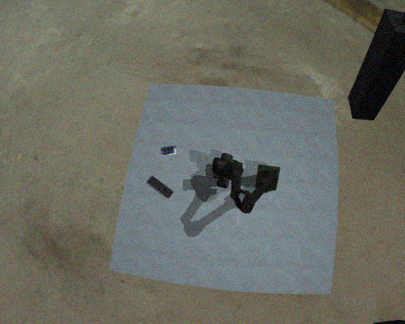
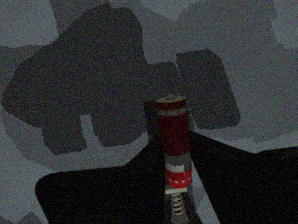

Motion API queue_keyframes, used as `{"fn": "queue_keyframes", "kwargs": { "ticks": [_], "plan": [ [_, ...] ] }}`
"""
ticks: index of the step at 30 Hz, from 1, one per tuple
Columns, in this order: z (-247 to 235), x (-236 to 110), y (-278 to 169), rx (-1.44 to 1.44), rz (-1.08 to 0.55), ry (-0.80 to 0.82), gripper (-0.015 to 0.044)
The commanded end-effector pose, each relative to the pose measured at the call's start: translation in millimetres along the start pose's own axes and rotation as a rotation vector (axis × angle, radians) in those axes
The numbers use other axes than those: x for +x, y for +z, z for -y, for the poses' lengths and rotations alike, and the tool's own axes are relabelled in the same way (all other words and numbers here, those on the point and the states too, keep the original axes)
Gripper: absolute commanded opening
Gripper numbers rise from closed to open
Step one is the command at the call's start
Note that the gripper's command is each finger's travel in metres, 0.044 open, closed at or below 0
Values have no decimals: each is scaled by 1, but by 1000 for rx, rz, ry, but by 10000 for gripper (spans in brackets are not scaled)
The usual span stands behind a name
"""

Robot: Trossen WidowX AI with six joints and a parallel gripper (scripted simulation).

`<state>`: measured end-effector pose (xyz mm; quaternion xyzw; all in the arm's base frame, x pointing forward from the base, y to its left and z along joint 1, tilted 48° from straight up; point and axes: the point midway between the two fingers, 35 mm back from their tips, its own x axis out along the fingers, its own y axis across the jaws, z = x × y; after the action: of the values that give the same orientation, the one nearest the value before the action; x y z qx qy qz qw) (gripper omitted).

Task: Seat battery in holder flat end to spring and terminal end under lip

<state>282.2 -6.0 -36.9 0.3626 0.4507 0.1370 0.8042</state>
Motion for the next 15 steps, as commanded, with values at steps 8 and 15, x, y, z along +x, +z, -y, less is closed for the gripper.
{"fn": "queue_keyframes", "kwargs": {
  "ticks": [8, 15],
  "plan": [
    [-3, -1, -4, 6, 54, -2, 59],
    [-4, -1, -7, 8, 61, 0, 59]
  ]
}}
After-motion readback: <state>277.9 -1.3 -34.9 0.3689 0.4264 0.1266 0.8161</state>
